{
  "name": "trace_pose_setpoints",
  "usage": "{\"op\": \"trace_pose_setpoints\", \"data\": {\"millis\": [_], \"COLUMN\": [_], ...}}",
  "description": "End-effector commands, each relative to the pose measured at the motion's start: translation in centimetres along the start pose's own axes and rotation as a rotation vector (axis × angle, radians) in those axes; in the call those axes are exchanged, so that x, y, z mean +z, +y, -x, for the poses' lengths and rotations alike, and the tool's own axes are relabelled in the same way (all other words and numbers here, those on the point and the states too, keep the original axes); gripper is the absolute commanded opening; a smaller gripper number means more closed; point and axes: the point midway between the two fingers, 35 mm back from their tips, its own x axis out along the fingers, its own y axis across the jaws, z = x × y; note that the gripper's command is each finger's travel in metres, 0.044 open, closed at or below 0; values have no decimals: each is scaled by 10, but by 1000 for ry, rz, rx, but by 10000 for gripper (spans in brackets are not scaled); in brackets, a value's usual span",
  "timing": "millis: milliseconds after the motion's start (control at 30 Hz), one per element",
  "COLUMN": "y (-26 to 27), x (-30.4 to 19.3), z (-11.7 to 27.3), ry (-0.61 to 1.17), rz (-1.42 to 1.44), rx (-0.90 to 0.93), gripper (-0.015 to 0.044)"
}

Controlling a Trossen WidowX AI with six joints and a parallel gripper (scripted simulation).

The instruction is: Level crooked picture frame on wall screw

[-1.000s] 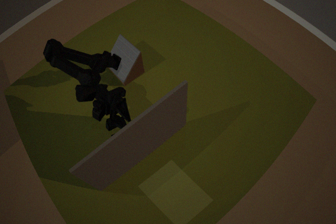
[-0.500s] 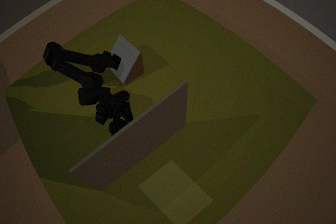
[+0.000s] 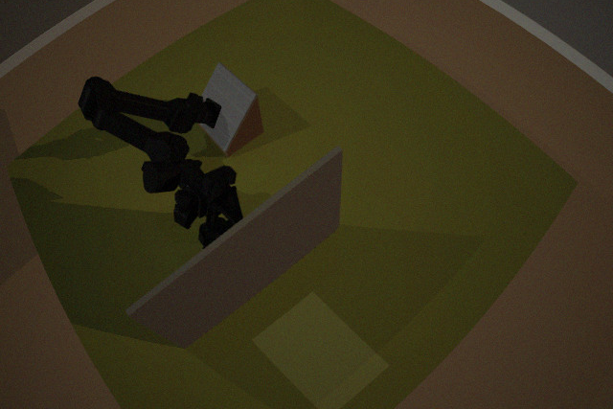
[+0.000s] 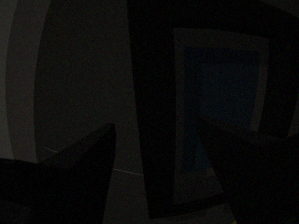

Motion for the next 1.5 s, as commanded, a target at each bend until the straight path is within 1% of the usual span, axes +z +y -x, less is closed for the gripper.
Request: {"op": "trace_pose_setpoints", "data": {"millis": [0, 533, 733, 1000, 1067, 1467], "y": [0, -1, -1, -1, -1, 1], "x": [1, 1, 1, 1, 1, 1], "z": [0, 0, 0, 0, 0, 0], "ry": [-3, -3, -3, -3, -3, -3], "rz": [3, 3, 3, 3, 3, 3], "rx": [-3, -3, -3, -3, -3, -3], "gripper": [260, 260, 102, 49, 0, 0]}}
